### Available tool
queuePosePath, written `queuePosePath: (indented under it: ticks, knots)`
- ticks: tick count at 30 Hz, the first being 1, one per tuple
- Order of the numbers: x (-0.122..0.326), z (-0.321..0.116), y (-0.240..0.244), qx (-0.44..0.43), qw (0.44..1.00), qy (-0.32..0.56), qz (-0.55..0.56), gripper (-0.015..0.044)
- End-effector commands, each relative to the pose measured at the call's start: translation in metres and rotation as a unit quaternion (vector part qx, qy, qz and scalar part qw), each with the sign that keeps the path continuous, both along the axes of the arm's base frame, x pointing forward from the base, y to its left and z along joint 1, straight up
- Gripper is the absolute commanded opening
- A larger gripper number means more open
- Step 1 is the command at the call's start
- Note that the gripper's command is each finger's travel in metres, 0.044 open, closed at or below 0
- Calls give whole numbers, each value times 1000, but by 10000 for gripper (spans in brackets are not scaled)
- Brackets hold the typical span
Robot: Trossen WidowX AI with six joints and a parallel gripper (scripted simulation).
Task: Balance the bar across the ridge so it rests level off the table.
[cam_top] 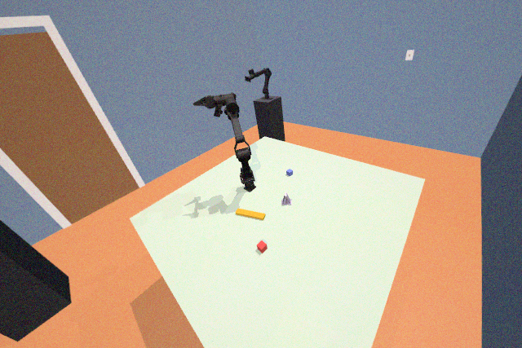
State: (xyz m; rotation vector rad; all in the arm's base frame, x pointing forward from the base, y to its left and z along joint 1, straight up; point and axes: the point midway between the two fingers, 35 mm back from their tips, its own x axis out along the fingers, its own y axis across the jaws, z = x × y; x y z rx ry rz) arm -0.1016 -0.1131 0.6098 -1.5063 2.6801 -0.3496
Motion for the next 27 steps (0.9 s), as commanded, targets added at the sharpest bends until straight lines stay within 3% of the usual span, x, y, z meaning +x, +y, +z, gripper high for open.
queuePosePath:
  ticks: [1, 4, 27]
  knots:
    - [0, 0, 0, -1, 1000, 0, -1, 374]
    - [-4, 3, 4, -18, 1000, -6, -14, 315]
    - [-50, 20, 75, -173, 970, -45, -161, 315]
